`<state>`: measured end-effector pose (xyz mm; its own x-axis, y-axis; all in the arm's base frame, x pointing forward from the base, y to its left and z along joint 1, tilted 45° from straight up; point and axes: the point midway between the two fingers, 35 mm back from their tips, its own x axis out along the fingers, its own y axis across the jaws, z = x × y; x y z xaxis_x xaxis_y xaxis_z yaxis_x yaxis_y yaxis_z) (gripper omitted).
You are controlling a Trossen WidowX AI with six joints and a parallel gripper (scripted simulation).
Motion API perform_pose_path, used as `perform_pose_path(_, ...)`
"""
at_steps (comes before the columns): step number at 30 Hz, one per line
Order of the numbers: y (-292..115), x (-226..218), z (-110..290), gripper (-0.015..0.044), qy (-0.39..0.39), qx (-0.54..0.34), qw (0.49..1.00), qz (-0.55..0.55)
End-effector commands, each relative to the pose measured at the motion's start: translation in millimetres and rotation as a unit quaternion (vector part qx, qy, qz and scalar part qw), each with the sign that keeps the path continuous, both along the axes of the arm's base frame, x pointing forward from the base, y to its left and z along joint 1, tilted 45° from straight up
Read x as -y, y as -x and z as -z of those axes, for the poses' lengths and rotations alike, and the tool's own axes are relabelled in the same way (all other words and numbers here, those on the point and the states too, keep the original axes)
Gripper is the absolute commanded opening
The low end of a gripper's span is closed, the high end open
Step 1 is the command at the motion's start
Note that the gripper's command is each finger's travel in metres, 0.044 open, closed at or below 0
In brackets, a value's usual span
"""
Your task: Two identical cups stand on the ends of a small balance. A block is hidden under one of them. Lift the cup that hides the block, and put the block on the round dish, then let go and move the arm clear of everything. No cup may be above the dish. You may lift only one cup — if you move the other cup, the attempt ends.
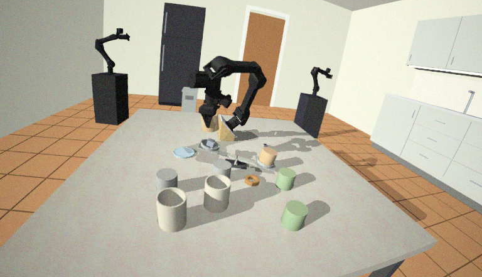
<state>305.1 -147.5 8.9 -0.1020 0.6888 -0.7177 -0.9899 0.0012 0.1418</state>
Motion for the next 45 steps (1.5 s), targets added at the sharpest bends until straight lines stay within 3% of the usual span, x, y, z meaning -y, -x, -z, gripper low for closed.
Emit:
perform_pose_path(1,-0.2,-0.1,0.2,0.0000,0.000,0.000,1.000,0.000)
perform_pose_path(16,0.5,0.9,1.5,0.0000,0.001,0.000,1.000,0.000)
perform_pose_path(28,64.0,51.6,89.8,0.0000,0.012,0.001,1.000,0.002)
perform_pose_path(38,134.2,68.3,160.0,0.0000,0.010,-0.001,1.000,0.001)
perform_pose_path(45,145.4,64.9,173.7,0.0000,0.009,-0.001,1.000,0.001)
